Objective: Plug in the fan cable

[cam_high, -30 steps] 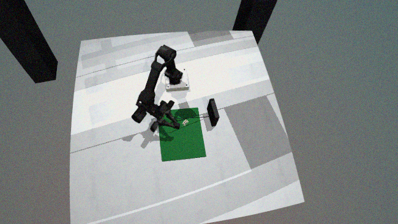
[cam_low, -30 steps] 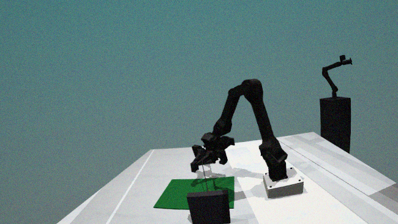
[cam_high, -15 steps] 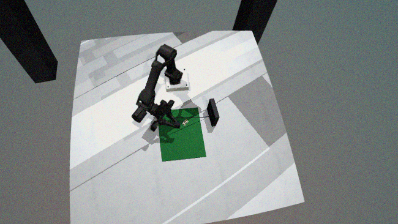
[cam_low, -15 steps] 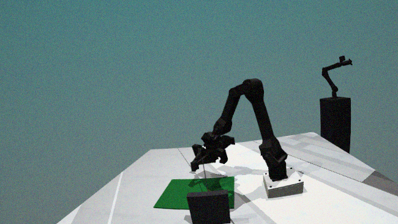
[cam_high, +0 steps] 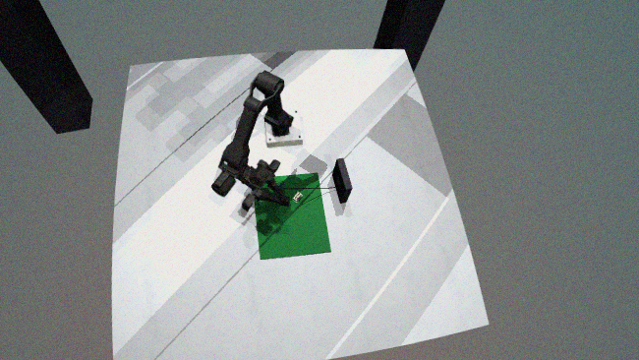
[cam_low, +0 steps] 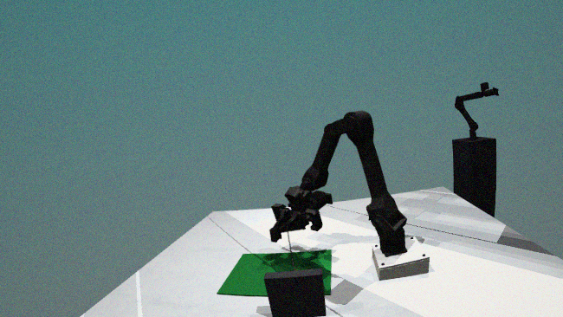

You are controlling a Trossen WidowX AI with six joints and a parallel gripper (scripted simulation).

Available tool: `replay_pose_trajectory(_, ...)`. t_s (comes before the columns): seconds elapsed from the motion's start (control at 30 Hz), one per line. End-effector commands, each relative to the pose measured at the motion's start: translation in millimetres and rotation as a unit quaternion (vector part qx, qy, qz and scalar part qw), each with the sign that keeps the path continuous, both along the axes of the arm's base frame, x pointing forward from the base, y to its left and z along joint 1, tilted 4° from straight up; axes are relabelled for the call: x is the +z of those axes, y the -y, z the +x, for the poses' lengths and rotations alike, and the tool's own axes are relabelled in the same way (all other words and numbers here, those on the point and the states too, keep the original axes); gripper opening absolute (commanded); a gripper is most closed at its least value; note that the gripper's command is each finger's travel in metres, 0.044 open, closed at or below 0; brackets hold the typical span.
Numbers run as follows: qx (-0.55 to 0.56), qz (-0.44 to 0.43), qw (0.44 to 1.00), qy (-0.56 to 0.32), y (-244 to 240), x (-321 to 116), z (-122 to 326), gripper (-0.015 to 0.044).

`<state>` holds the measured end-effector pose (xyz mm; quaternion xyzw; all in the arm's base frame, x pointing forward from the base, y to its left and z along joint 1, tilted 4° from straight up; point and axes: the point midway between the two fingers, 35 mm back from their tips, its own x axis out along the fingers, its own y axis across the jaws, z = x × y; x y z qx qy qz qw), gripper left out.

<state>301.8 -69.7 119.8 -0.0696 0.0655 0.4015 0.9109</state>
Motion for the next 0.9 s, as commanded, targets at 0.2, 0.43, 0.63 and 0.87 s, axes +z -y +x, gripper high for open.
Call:
replay_pose_trajectory(0.2,0.0,-0.001,1.0,0.001,3,-8,0,0.0)
replay_pose_trajectory(0.43,0.0,-0.001,1.0,0.001,4,-13,0,0.0)
replay_pose_trajectory(0.63,0.0,-0.001,1.0,0.001,5,-18,0,0.0)
replay_pose_trajectory(0.87,0.0,-0.001,1.0,0.0,7,-24,1,0.0)
